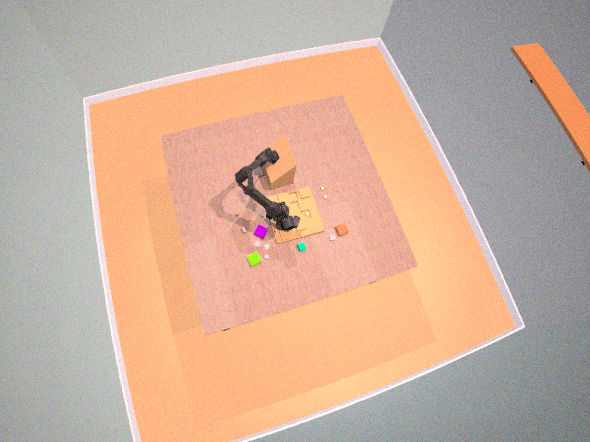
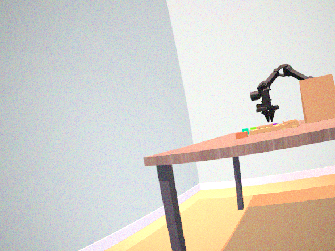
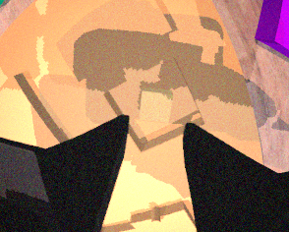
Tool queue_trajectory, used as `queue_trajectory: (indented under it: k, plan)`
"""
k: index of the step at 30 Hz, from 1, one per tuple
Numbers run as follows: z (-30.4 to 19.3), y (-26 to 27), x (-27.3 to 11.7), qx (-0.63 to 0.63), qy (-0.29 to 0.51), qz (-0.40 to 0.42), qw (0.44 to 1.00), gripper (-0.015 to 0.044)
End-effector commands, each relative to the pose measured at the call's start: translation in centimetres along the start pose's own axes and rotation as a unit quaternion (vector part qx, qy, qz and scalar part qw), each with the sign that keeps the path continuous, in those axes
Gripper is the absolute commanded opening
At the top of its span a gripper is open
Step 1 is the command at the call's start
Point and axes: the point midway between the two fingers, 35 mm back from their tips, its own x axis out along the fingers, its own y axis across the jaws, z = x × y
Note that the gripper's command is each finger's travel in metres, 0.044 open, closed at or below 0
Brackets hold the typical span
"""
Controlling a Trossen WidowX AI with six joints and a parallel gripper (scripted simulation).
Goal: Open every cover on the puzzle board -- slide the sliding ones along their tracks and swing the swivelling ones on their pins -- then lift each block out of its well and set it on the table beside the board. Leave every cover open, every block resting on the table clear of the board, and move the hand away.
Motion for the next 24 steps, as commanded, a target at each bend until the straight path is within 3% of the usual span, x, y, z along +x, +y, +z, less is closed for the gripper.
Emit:
queue_trajectory:
  k: [1, 24]
  plan:
    - [-0.02, -0.03, 0.12, -0.002, -0.001, -0.002, 1.000, 0.0144]
    - [0.01, -0.01, 0.65, -0.002, -0.001, -0.002, 1.000, 0.0144]
